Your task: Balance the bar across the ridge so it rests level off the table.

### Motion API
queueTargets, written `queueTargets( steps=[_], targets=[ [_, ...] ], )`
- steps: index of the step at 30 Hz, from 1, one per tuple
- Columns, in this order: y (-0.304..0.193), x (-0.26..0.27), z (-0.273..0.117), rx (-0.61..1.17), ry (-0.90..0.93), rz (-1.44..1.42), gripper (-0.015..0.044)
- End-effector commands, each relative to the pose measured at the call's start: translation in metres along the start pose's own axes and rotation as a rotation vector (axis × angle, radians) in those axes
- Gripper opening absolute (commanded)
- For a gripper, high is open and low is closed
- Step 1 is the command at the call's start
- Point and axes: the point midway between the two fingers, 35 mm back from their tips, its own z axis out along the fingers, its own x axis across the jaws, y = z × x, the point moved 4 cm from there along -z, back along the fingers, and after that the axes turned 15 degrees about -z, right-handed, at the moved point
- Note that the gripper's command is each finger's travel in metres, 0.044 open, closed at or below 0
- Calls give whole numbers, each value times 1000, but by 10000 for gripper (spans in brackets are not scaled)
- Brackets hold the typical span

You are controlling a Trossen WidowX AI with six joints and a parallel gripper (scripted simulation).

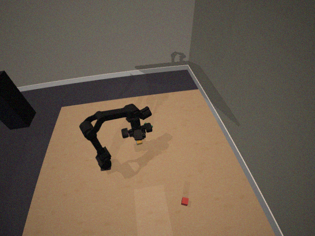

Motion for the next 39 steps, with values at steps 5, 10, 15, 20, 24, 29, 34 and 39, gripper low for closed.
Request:
queueTargets(
  steps=[5,10,15,20,24,29,34,39],
  targets=[
    [0,0,1,1,1,6,0],
    [0,0,2,1,1,6,0],
    [0,0,2,1,1,6,0],
    [0,0,2,1,1,6,0],
    [0,0,3,1,1,6,0],
    [0,0,3,1,1,6,0],
    [0,0,4,1,1,6,0],
    [0,0,4,1,1,6,0]
  ],
)
